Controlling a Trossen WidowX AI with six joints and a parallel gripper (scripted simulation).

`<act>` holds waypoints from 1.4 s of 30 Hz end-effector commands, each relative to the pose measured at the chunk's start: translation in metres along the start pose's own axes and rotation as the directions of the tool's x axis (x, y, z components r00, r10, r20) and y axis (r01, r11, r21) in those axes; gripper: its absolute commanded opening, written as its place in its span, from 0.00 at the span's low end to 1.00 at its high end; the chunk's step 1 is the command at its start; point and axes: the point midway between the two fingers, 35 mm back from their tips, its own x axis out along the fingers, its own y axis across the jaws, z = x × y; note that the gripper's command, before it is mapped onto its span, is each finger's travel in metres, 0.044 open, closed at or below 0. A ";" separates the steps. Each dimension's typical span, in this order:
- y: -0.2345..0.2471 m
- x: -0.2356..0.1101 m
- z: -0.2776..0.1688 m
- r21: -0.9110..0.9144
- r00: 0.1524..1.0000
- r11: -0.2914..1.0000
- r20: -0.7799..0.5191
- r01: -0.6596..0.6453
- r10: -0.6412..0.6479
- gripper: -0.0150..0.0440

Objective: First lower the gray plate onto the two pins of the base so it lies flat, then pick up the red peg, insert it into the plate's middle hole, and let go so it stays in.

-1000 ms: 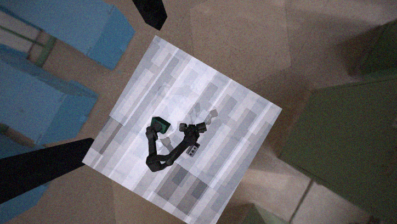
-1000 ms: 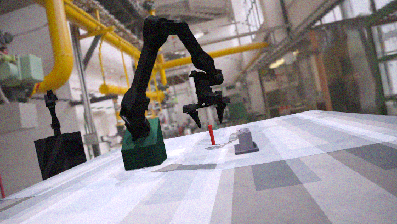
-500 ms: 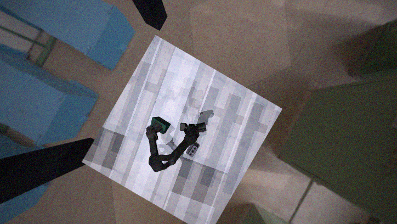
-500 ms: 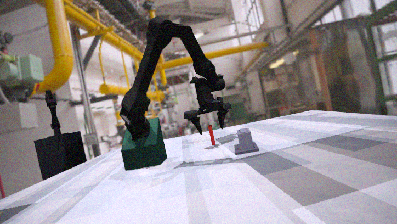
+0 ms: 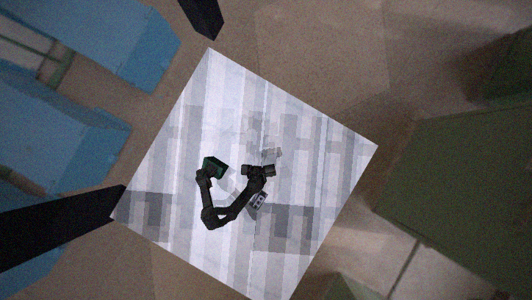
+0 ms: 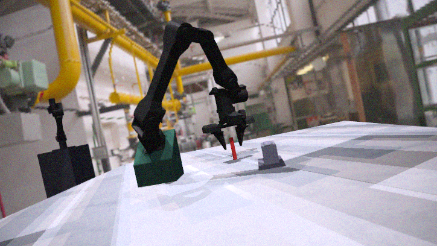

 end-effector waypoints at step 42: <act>0.005 -0.067 -0.002 -0.008 1.000 1.000 -0.001 0.001 -0.001 0.25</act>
